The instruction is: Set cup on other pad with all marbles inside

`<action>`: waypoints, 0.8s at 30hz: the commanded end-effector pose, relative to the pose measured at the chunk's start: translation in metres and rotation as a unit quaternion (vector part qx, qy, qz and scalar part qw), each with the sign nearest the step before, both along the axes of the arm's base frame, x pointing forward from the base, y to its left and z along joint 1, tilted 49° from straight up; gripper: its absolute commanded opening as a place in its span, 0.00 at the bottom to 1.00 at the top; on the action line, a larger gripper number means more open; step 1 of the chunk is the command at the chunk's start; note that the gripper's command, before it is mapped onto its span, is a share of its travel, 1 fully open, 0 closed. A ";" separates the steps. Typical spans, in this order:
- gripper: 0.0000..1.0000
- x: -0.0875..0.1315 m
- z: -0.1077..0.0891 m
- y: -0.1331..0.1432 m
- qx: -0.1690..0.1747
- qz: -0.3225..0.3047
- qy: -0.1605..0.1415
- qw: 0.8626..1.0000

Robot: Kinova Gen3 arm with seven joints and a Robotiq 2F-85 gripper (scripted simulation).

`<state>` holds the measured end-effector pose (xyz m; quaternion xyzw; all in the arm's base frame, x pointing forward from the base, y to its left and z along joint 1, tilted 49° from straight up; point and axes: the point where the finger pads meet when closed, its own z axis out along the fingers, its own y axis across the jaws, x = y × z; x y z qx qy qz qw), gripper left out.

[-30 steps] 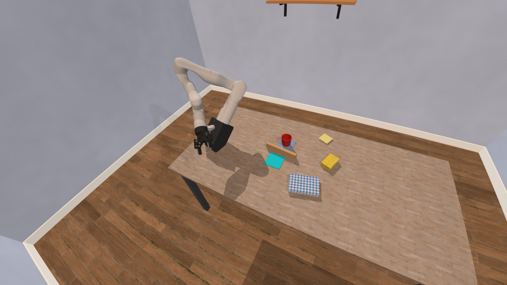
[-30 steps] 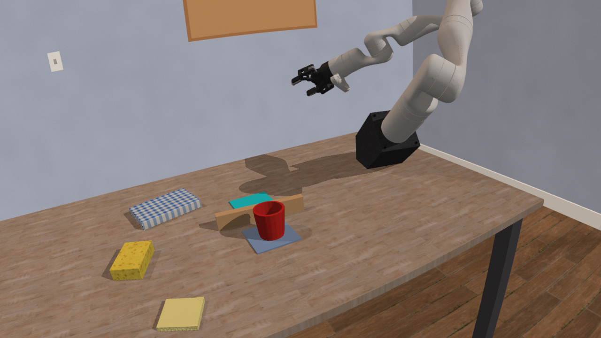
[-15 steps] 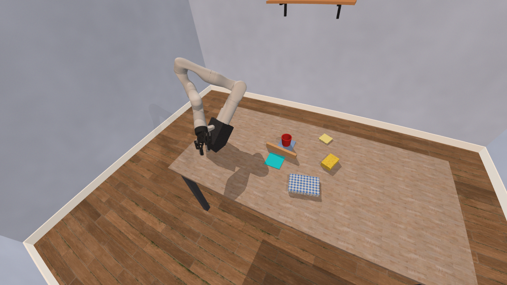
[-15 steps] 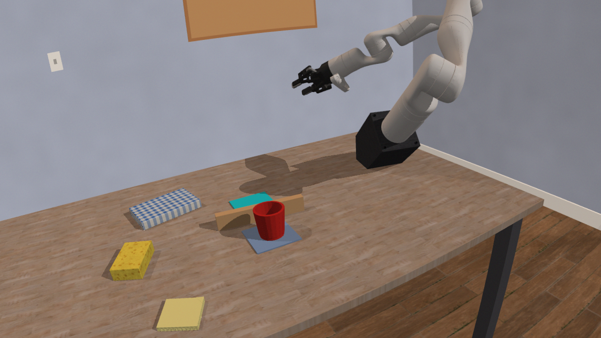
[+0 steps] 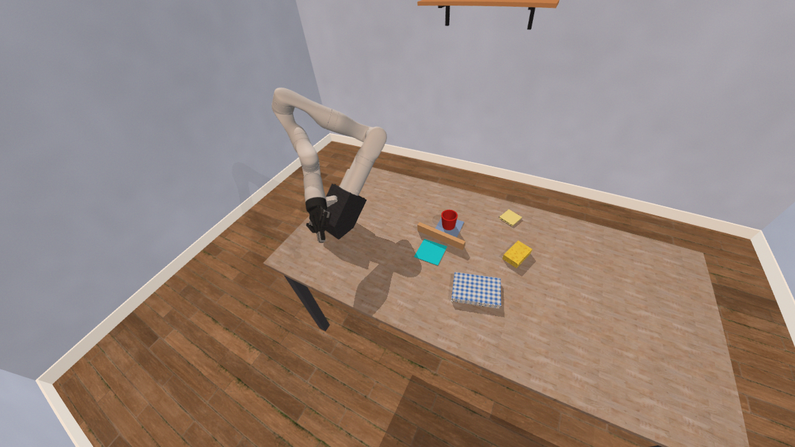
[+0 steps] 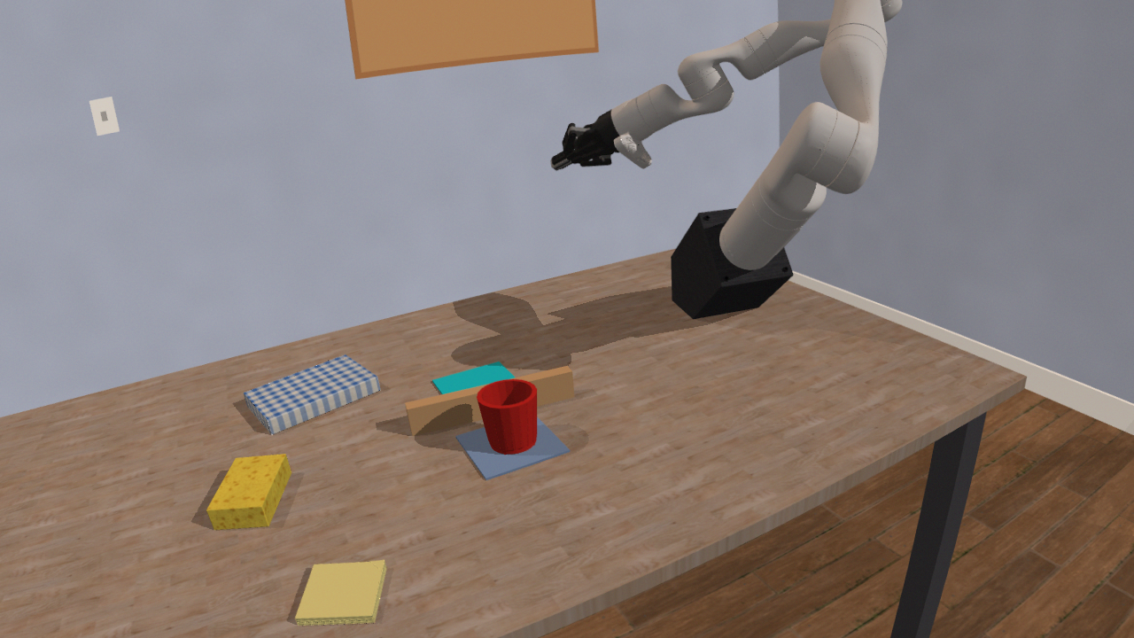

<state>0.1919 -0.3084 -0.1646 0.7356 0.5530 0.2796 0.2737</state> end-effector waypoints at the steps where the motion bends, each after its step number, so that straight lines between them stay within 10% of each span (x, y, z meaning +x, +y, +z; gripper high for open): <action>1: 0.00 0.008 0.002 -0.004 -0.001 0.006 0.004 1.000; 24: 0.00 0.054 0.017 -0.024 0.027 -0.003 0.027 0.999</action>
